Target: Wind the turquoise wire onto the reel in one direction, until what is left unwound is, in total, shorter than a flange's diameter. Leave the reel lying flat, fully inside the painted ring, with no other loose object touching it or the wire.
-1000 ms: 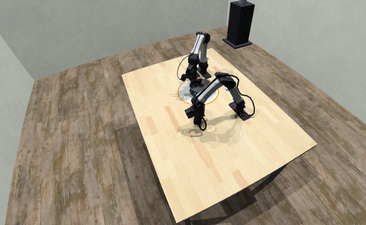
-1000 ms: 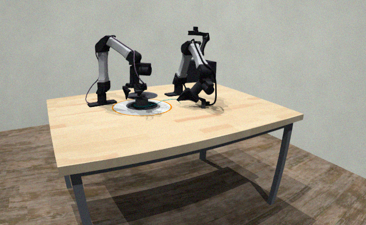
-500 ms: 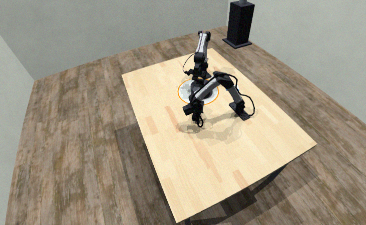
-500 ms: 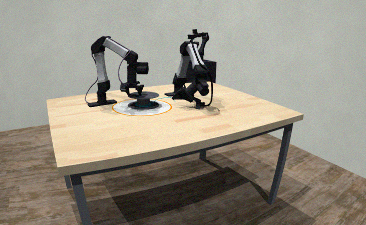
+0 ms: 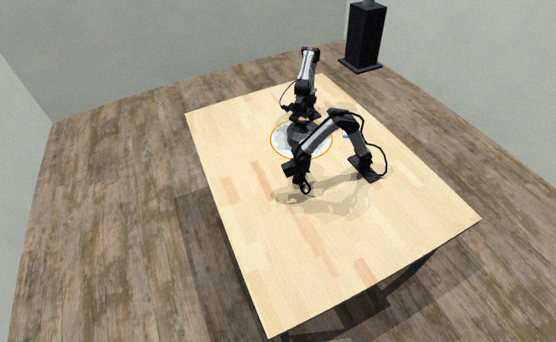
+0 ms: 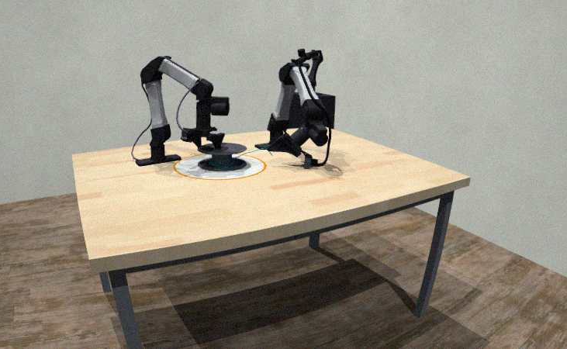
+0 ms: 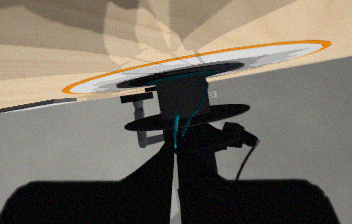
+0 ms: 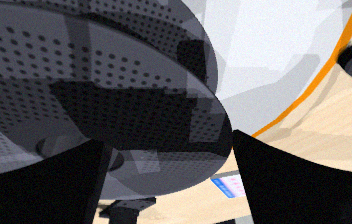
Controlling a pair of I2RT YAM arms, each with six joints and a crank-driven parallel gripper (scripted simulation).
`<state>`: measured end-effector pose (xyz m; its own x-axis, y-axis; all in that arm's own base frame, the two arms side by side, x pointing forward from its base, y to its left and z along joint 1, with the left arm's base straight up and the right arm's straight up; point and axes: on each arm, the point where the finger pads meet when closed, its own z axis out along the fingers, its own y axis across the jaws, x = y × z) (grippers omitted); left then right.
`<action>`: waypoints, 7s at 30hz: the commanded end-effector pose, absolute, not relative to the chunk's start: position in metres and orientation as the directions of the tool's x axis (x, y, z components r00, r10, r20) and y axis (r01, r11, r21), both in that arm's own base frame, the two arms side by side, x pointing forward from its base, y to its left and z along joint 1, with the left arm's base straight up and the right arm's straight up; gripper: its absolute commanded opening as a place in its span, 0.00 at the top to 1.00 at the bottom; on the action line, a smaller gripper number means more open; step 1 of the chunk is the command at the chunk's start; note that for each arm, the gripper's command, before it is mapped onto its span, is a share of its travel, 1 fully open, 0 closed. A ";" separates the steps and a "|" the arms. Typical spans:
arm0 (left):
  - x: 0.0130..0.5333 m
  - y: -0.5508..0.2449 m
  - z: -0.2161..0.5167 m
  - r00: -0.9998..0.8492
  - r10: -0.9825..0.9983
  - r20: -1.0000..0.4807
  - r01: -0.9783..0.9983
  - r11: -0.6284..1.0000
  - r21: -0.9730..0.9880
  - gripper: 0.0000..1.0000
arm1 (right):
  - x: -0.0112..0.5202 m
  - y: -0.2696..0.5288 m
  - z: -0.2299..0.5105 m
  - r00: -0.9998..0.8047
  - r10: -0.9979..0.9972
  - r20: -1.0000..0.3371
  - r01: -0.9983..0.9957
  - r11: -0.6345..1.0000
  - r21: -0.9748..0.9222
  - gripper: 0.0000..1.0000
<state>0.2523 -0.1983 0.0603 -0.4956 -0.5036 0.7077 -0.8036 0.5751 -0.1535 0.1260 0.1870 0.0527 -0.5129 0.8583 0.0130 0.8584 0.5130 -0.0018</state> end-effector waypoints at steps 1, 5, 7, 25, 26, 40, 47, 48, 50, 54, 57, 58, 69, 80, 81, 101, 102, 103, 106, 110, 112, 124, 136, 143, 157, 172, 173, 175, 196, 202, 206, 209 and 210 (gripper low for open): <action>0.248 -0.187 0.008 -0.469 -0.521 0.714 -0.808 0.578 -0.109 1.00 | 0.124 0.190 0.056 -0.495 0.869 0.000 0.869 0.495 0.000 0.00; 0.247 -0.185 0.008 -0.473 -0.518 0.713 -0.806 0.581 -0.113 1.00 | 0.127 0.189 0.086 -0.495 0.869 0.000 0.869 0.495 0.000 0.00; 0.247 -0.184 0.008 -0.474 -0.517 0.713 -0.805 0.582 -0.114 1.00 | 0.129 0.189 0.103 -0.495 0.869 0.000 0.869 0.495 0.000 0.00; 0.247 -0.180 0.008 -0.480 -0.513 0.712 -0.802 0.586 -0.119 1.00 | 0.178 0.178 0.098 -0.919 0.393 -0.005 0.393 0.919 -0.009 0.00; 0.247 -0.180 0.008 -0.481 -0.512 0.712 -0.801 0.586 -0.120 1.00 | 0.183 0.178 0.097 -0.939 0.345 -0.006 0.345 0.938 -0.012 0.00; 0.250 -0.180 0.008 -0.487 -0.507 0.711 -0.797 0.590 -0.125 1.00 | 0.207 0.164 0.095 -0.926 -0.377 0.000 -0.377 0.926 0.000 0.00; 0.252 -0.181 0.008 -0.488 -0.507 0.711 -0.797 0.591 -0.126 1.00 | 0.207 0.165 0.096 -0.926 -0.377 0.000 -0.377 0.926 0.000 0.00; 0.252 -0.181 0.008 -0.488 -0.506 0.711 -0.797 0.591 -0.126 1.00 | 0.207 0.165 0.096 -0.926 -0.377 0.000 -0.377 0.926 0.000 0.00; 0.253 -0.181 0.008 -0.488 -0.507 0.711 -0.797 0.591 -0.126 1.00 | 0.207 0.165 0.095 -0.926 -0.377 0.000 -0.377 0.926 0.000 0.00; 0.254 -0.181 0.008 -0.487 -0.507 0.711 -0.798 0.590 -0.125 1.00 | 0.206 0.165 0.095 -0.926 -0.377 0.000 -0.377 0.926 0.000 0.00; 0.254 -0.181 0.008 -0.486 -0.508 0.711 -0.798 0.590 -0.125 1.00 | 0.206 0.166 0.095 -0.926 -0.377 0.000 -0.377 0.926 0.000 0.00; 0.255 -0.182 0.008 -0.486 -0.508 0.711 -0.798 0.590 -0.124 1.00 | 0.206 0.166 0.095 -0.926 -0.377 0.000 -0.377 0.926 0.000 0.00; 0.256 -0.182 0.008 -0.483 -0.510 0.711 -0.800 0.588 -0.122 1.00 | 0.205 0.167 0.076 -0.926 -0.377 0.000 -0.377 0.926 0.000 0.00; 0.257 -0.183 0.008 -0.482 -0.511 0.712 -0.801 0.587 -0.120 1.00 | 0.206 0.169 0.050 -0.926 -0.377 0.000 -0.377 0.926 0.000 0.00; 0.257 -0.183 0.008 -0.482 -0.511 0.712 -0.801 0.587 -0.120 1.00 | 0.206 0.169 0.050 -0.926 -0.377 0.000 -0.377 0.926 0.000 0.00; 0.261 -0.176 0.008 -0.465 -0.524 0.714 -0.812 0.573 -0.109 1.00 | 0.207 0.168 0.058 -0.926 -0.377 0.000 -0.377 0.926 0.000 0.20; 0.262 -0.175 0.008 -0.466 -0.524 0.713 -0.812 0.574 -0.109 1.00 | 0.207 0.168 0.058 -0.926 -0.377 0.000 -0.377 0.926 0.000 0.22; 0.262 -0.174 0.008 -0.467 -0.524 0.712 -0.811 0.574 -0.110 1.00 | 0.207 0.168 0.058 -0.926 -0.377 0.000 -0.377 0.926 0.000 0.23; 0.262 -0.171 0.008 -0.471 -0.525 0.709 -0.810 0.576 -0.111 1.00 | 0.204 0.171 0.049 -0.929 -0.370 0.000 -0.370 0.929 0.000 0.25; 0.259 -0.175 0.008 -0.468 -0.511 0.721 -0.809 0.577 -0.116 1.00 | 0.192 0.165 0.049 -0.976 -0.219 0.000 -0.219 0.976 0.000 0.25; 0.254 -0.182 0.008 -0.471 -0.489 0.734 -0.802 0.584 -0.125 1.00 | 0.178 0.159 0.049 -0.999 -0.053 0.000 -0.053 0.999 0.000 0.25; 0.210 -0.254 0.008 -0.470 -0.399 0.787 -0.755 0.643 -0.124 1.00 | 0.110 0.181 0.050 -0.809 0.587 0.000 0.587 0.809 0.014 0.25; 0.193 -0.265 0.008 -0.544 -0.290 0.787 -0.692 0.686 -0.226 0.85 | 0.124 0.183 0.050 -0.495 0.869 0.000 0.869 0.495 0.000 0.25; 0.193 -0.265 0.008 -0.698 -0.140 0.703 -0.561 0.717 -0.414 0.85 | 0.125 0.181 0.050 -0.495 0.869 0.000 0.869 0.495 0.000 0.08; 0.205 -0.252 0.008 -0.873 0.129 0.470 -0.254 0.702 -0.665 0.85 | 0.127 0.188 0.104 -0.495 0.869 0.000 0.869 0.495 0.000 0.00; 0.207 -0.245 0.012 -0.896 0.195 0.399 -0.167 0.684 -0.710 0.85 | 0.127 0.185 0.114 -0.495 0.869 0.000 0.869 0.495 0.000 0.00; 0.207 -0.245 0.012 -0.896 0.195 0.399 -0.167 0.684 -0.710 0.85 | 0.127 0.185 0.114 -0.495 0.869 0.000 0.869 0.495 0.000 0.00; 0.208 -0.244 0.012 -0.896 0.195 0.399 -0.167 0.684 -0.710 0.85 | 0.127 0.185 0.114 -0.495 0.869 0.000 0.869 0.495 0.000 0.00; 0.249 -0.159 0.012 -0.896 0.195 0.399 -0.167 0.684 -0.710 0.85 | 0.127 0.185 0.114 -0.495 0.869 0.000 0.869 0.495 0.000 0.00; 0.253 -0.149 0.012 -0.896 0.195 0.399 -0.167 0.684 -0.710 0.85 | 0.127 0.185 0.114 -0.495 0.869 0.000 0.869 0.495 0.000 0.00; 0.256 -0.146 0.012 -0.896 0.195 0.399 -0.167 0.684 -0.710 0.85 | 0.127 0.185 0.114 -0.495 0.869 0.000 0.869 0.495 0.000 0.00; 0.258 -0.148 0.012 -0.896 0.195 0.399 -0.167 0.684 -0.710 0.85 | 0.127 0.185 0.114 -0.495 0.869 0.000 0.869 0.495 0.000 0.00; 0.258 -0.148 0.012 -0.896 0.195 0.399 -0.167 0.684 -0.710 0.85 | 0.127 0.185 0.114 -0.495 0.869 0.000 0.869 0.495 0.000 0.00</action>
<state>0.2636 -0.1533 0.0184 -0.9233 0.2114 0.3207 -0.1114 0.6516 -0.7503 0.1213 0.1840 0.1042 -0.4918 0.8707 0.0009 0.8701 0.4915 -0.0371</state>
